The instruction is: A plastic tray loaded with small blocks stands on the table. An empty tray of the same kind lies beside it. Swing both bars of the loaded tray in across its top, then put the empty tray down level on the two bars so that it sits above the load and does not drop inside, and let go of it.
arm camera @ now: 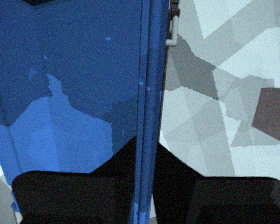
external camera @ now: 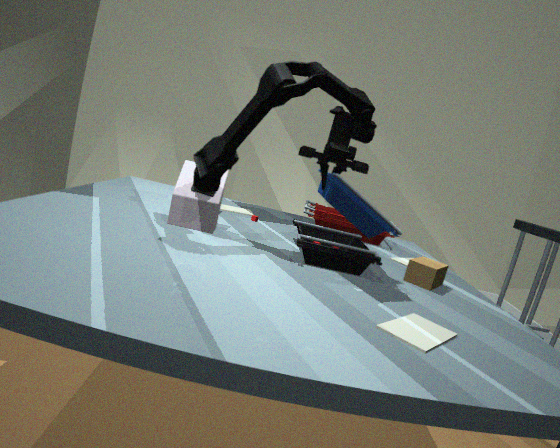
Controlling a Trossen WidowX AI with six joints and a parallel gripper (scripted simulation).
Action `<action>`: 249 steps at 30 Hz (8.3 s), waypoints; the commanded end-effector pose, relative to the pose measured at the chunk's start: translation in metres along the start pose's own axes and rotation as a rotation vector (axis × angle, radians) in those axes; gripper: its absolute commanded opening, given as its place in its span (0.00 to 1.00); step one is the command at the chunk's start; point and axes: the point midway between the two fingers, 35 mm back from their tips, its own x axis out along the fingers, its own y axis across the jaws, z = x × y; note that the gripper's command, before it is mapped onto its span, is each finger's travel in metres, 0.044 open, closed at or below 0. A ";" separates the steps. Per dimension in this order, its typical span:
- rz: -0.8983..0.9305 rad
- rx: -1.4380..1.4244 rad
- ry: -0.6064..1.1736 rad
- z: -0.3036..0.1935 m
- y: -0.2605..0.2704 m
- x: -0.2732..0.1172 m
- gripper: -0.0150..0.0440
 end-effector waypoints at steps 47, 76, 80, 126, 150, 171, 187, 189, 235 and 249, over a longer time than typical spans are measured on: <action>0.029 -0.003 0.003 -0.003 -0.009 0.045 0.25; 0.029 -0.003 0.003 -0.004 -0.020 0.066 0.25; 0.029 -0.003 0.003 -0.004 -0.020 0.066 0.25; 0.029 -0.003 0.002 -0.004 -0.027 0.086 0.25; 0.029 -0.003 0.002 -0.004 -0.029 0.094 0.25; 0.029 -0.003 0.002 -0.004 -0.029 0.094 0.25; 0.029 -0.003 0.002 -0.004 -0.029 0.094 0.25; 0.029 -0.003 0.002 -0.004 -0.029 0.094 0.25; 0.029 -0.003 0.001 -0.004 -0.030 0.103 0.25; 0.029 -0.003 0.001 -0.004 -0.030 0.103 0.25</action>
